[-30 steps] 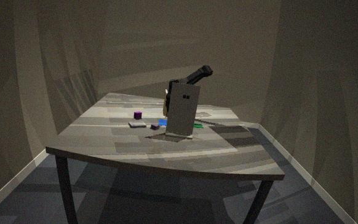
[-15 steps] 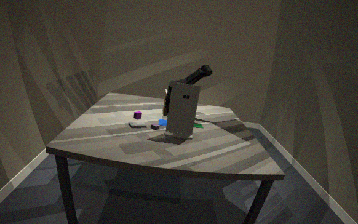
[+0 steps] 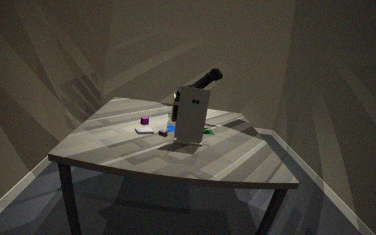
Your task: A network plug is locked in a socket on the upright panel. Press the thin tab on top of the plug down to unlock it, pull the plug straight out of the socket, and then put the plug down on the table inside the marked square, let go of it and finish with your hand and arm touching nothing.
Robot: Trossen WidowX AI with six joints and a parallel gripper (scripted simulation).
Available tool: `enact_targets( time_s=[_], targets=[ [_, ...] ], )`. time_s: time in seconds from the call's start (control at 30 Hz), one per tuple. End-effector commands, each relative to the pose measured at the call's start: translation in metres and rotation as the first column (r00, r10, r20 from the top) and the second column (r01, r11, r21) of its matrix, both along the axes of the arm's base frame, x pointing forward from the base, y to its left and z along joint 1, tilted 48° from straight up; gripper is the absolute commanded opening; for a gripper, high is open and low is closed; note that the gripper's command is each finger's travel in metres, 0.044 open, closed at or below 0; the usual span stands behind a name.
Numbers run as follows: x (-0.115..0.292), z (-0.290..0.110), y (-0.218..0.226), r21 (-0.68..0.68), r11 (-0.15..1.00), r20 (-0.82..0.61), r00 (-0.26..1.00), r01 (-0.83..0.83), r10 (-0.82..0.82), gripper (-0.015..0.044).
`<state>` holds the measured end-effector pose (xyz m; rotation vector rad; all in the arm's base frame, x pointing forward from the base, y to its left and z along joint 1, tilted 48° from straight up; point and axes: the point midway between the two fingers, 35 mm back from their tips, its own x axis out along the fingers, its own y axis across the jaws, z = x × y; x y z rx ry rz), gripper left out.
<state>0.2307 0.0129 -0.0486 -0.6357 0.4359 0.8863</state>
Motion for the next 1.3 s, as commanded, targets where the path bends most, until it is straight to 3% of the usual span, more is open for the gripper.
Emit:
enact_targets(
  time_s=[0.0,1.27],
  targets=[
    [-0.002,-0.004,0.003,0.002,1.0,-0.013,1.0,0.002,-0.002,0.0],
    [-0.003,-0.02,0.023,0.004,1.0,-0.012,1.0,0.003,-0.002,0.0]
  ],
)
